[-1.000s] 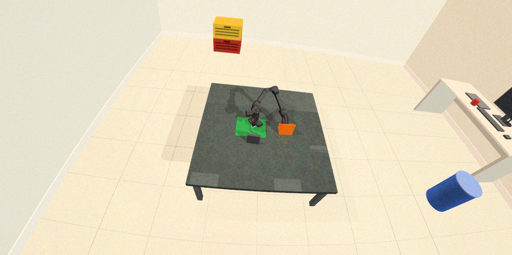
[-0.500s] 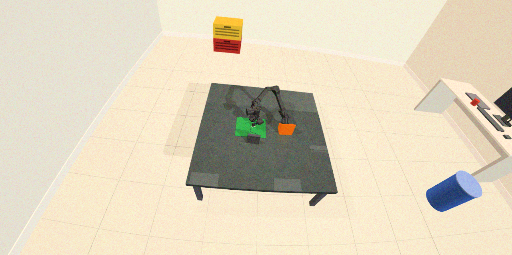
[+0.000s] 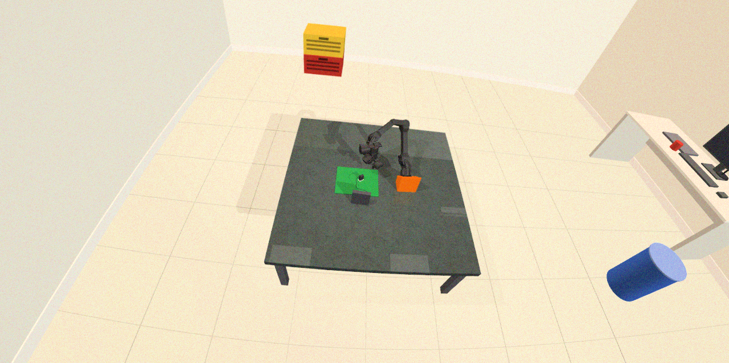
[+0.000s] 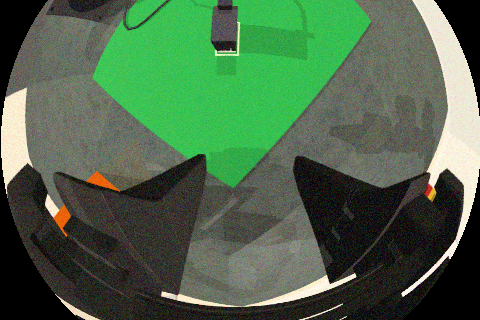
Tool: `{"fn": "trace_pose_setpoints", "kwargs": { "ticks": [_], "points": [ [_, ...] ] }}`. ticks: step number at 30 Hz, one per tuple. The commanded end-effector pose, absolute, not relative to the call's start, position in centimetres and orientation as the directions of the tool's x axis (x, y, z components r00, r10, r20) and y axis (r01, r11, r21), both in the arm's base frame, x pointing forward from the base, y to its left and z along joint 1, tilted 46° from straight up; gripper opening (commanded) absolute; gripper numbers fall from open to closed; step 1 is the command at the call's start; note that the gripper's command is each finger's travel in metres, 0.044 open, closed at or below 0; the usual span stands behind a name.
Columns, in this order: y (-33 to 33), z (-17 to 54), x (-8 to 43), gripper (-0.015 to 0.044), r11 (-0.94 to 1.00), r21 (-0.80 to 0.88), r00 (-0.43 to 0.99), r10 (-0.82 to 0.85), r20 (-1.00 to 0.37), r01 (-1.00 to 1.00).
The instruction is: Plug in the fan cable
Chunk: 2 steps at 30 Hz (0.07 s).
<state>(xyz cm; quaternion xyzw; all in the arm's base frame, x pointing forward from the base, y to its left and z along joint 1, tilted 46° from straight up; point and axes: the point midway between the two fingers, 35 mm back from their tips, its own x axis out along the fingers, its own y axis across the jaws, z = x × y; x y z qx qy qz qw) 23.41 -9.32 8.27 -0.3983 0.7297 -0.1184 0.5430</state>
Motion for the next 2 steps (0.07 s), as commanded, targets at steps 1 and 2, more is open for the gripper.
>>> {"fn": "trace_pose_setpoints", "kwargs": {
  "ticks": [1,2],
  "points": [
    [-10.27,9.18,20.30,0.0260,0.647,-0.602,-0.099,-0.715,-0.692,-0.468],
    [-10.31,9.22,20.15,0.0260,0.647,-0.602,-0.099,-0.715,-0.692,-0.468]
  ]
}}
